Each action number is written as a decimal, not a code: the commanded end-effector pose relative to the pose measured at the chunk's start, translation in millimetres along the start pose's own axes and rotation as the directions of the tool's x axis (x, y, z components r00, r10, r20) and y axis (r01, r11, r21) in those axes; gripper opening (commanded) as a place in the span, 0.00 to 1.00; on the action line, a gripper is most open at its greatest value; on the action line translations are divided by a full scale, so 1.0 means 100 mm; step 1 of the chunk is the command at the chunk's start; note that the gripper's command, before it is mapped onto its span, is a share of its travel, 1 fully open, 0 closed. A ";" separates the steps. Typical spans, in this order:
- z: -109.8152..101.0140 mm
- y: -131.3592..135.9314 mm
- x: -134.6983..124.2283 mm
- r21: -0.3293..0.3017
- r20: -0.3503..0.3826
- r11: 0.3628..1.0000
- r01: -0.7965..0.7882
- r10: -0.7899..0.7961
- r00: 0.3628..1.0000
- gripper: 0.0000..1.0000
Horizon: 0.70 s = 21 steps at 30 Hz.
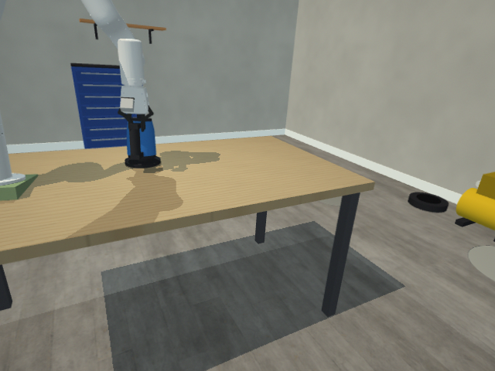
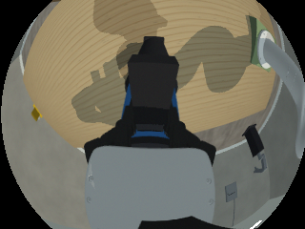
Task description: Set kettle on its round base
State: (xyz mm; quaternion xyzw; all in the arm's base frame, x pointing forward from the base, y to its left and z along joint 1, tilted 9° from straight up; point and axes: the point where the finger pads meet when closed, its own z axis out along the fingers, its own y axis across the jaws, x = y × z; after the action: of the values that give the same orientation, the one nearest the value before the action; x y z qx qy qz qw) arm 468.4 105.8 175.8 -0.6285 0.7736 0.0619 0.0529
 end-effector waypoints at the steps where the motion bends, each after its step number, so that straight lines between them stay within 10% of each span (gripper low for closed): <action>1: 0.01 -0.01 0.00 0.002 0.001 1.000 0.000 0.000 1.000 0.00; 21: 0.03 -0.01 0.00 0.002 0.001 1.000 0.000 0.000 1.000 0.00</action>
State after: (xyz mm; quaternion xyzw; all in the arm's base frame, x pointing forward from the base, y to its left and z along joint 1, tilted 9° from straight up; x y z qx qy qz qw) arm 468.4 106.2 173.5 -0.6285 0.7736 0.0618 0.0529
